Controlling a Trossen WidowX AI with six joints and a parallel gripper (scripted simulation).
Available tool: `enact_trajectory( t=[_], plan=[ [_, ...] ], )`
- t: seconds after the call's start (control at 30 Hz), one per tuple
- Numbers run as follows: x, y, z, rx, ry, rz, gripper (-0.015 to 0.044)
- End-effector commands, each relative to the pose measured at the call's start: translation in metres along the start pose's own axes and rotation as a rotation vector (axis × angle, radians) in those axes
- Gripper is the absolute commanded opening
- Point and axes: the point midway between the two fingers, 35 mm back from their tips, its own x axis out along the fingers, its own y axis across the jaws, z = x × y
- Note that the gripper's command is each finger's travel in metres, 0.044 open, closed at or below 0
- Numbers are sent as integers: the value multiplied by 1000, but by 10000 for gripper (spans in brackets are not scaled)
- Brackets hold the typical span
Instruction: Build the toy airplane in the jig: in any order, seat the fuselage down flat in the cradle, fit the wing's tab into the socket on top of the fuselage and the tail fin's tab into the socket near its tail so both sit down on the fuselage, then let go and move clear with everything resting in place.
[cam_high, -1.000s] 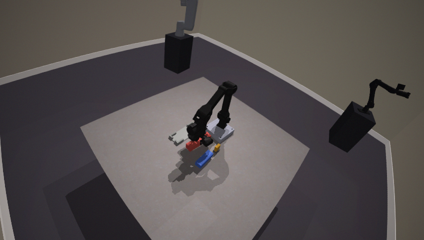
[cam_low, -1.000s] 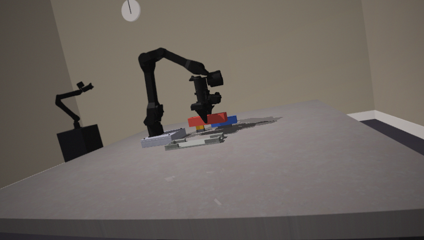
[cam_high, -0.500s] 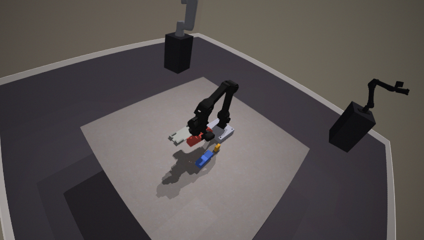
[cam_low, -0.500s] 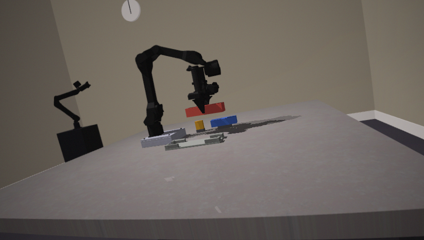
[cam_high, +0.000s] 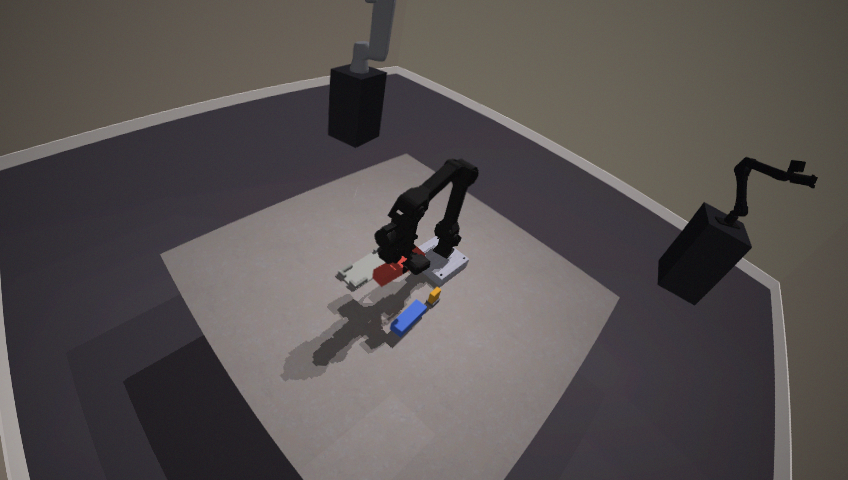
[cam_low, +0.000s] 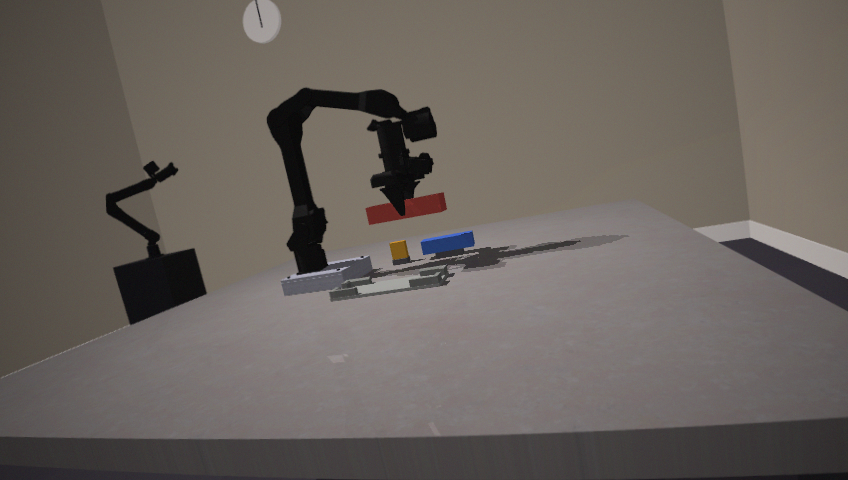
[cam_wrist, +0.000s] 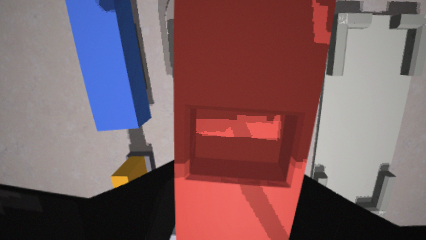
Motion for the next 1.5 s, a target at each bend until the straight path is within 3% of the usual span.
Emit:
enact_trajectory(
  t=[0.0, 1.47],
  plan=[
    [4, -11, 3, -6, -4, 2, 0],
    [62, -142, -6, -107, -3, -9, 0]
  ],
)
